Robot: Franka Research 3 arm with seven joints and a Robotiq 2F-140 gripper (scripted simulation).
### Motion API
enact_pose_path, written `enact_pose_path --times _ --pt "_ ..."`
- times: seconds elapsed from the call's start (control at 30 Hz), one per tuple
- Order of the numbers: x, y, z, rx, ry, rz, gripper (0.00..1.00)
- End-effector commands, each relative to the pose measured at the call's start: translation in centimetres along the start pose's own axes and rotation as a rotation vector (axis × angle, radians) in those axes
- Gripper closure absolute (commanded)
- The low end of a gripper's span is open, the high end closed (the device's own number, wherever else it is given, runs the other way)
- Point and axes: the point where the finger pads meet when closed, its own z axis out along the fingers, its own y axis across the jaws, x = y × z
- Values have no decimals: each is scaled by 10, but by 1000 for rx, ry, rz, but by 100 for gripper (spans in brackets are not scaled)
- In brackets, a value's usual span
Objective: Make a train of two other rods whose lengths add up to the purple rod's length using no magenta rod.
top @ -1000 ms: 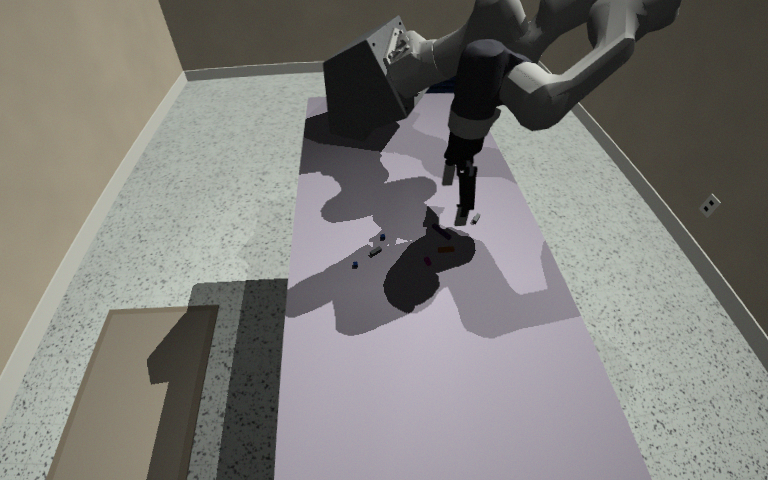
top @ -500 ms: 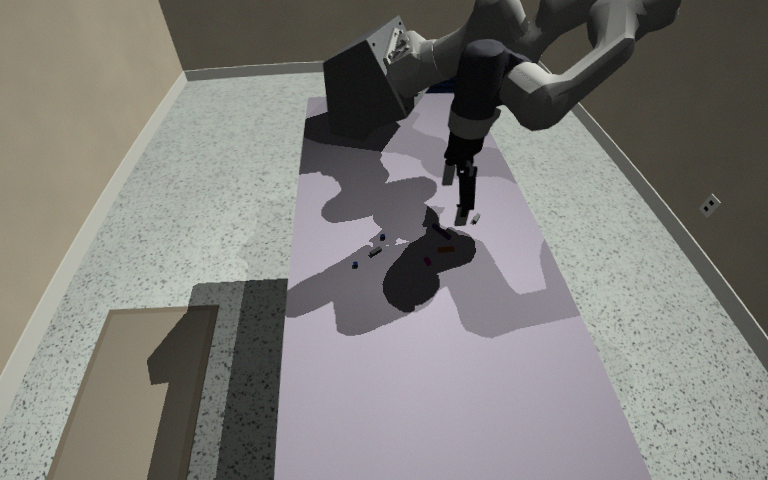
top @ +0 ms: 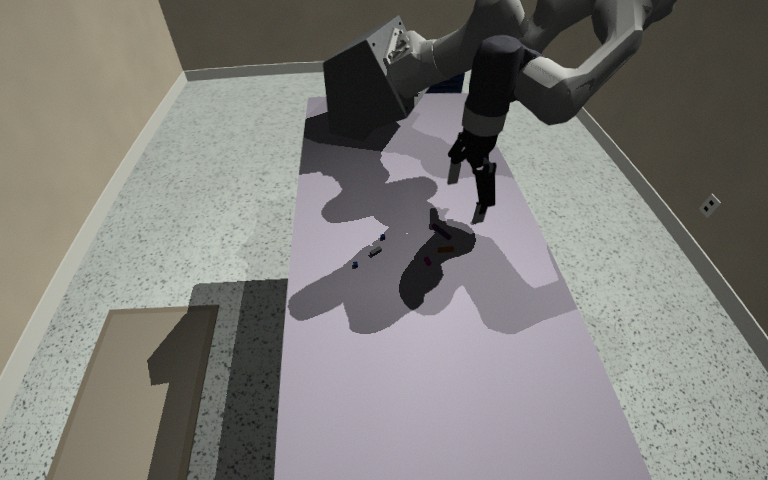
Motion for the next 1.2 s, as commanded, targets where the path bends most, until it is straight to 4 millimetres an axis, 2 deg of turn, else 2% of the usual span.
enact_pose_path --times 0.0,1.03,1.07,1.17 --pt "6 -2 -1 2 1 -167 0" --pt "51 2 -14 3 -2 -734 0" --pt "51 2 -14 3 -2 -734 85" --pt "51 2 -14 3 -2 -734 85"
